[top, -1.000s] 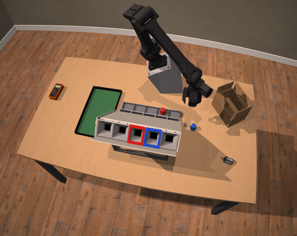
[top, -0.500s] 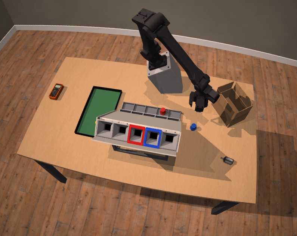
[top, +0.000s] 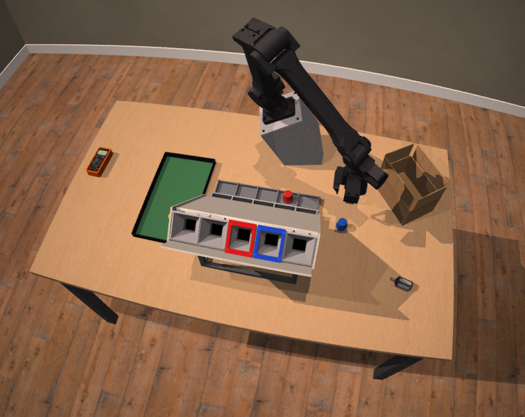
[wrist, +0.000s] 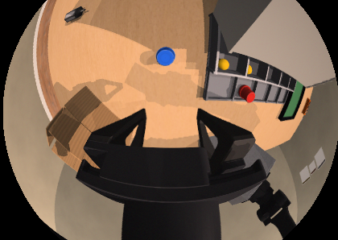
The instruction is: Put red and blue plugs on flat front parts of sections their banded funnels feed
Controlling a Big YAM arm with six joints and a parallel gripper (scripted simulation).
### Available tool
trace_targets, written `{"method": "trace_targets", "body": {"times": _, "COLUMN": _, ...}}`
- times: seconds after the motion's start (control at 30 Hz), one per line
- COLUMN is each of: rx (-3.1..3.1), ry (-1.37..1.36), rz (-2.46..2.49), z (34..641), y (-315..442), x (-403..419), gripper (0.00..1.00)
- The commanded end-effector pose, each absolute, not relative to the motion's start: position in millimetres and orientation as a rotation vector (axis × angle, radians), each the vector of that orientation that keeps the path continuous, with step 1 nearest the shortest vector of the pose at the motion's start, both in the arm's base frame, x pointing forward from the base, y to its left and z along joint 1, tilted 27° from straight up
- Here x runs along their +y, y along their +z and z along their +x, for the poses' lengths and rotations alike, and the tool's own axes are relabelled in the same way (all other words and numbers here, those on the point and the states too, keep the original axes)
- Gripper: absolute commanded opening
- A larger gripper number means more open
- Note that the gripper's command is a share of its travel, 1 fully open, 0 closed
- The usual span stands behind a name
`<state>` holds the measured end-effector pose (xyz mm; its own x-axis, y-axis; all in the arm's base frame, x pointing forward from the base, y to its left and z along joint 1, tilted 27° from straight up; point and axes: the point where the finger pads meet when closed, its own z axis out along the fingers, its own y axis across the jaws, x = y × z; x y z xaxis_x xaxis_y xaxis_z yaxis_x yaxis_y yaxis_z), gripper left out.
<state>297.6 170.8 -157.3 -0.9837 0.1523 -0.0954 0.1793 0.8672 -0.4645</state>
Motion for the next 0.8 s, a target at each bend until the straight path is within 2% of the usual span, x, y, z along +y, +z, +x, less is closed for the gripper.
{"method": "trace_targets", "body": {"times": 0.0, "rx": 2.979, "ry": -0.711, "rz": 0.266, "z": 347, "y": -153, "x": 178, "gripper": 0.63}}
{"method": "trace_targets", "body": {"times": 0.13, "rx": 2.973, "ry": -0.688, "rz": 0.271, "z": 363, "y": -146, "x": 179, "gripper": 0.63}}
{"method": "trace_targets", "body": {"times": 0.27, "rx": 2.990, "ry": -0.728, "rz": 0.214, "z": 339, "y": -149, "x": 177, "gripper": 0.63}}
{"method": "trace_targets", "body": {"times": 0.43, "rx": 2.974, "ry": -0.688, "rz": 0.268, "z": 360, "y": -146, "x": 178, "gripper": 0.63}}
{"method": "trace_targets", "body": {"times": 0.77, "rx": 2.972, "ry": -0.686, "rz": 0.238, "z": 356, "y": -146, "x": 185, "gripper": 0.63}}
